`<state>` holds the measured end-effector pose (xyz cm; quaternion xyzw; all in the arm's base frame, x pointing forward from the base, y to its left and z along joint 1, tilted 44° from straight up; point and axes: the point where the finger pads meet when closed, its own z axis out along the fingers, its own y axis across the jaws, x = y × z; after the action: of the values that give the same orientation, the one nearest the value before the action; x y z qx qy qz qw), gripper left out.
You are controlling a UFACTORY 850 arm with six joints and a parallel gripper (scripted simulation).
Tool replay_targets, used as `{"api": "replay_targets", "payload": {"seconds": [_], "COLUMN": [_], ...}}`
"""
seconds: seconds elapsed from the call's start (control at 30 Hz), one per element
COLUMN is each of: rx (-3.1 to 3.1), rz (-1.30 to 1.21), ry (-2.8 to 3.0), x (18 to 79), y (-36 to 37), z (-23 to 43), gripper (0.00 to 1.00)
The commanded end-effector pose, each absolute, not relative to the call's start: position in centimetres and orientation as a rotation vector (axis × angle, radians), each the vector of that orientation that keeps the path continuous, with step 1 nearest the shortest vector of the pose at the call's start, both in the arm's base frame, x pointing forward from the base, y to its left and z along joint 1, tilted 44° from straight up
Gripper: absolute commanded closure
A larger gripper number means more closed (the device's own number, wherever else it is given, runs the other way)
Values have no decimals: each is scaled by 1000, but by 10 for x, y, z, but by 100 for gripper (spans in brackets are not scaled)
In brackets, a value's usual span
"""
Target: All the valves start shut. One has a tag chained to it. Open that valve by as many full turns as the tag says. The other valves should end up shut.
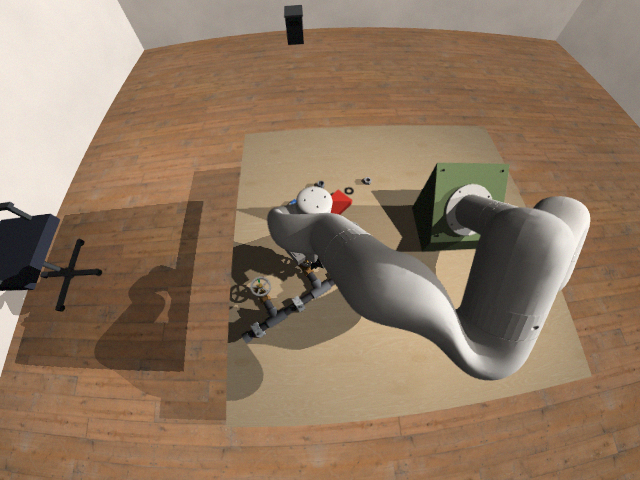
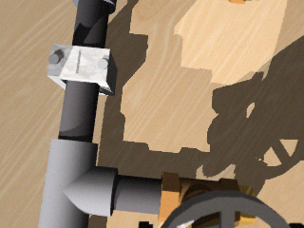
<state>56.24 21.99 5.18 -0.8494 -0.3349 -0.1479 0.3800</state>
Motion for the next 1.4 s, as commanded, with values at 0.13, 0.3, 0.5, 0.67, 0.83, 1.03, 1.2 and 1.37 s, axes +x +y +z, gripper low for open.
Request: {"api": "replay_targets", "payload": {"seconds": [0.13, 0.3, 0.5, 0.67, 0.83, 1.03, 1.2, 1.37], "rx": [-1936, -1855, -1755, -1712, -1701, -1700, -1700, -1700], "rz": [-675, -743, -811, -838, -845, -845, -845, -845], "ry": [-1375, -1513, -1667, -1726, -1741, -1743, -1743, -1743], "x": [563, 563, 563, 563, 563, 563, 563, 563], "y": [220, 220, 220, 220, 220, 220, 220, 220], "z": [53, 53, 53, 53, 53, 53, 53, 53], "gripper": [100, 100, 100, 100, 100, 0, 0, 0]}}
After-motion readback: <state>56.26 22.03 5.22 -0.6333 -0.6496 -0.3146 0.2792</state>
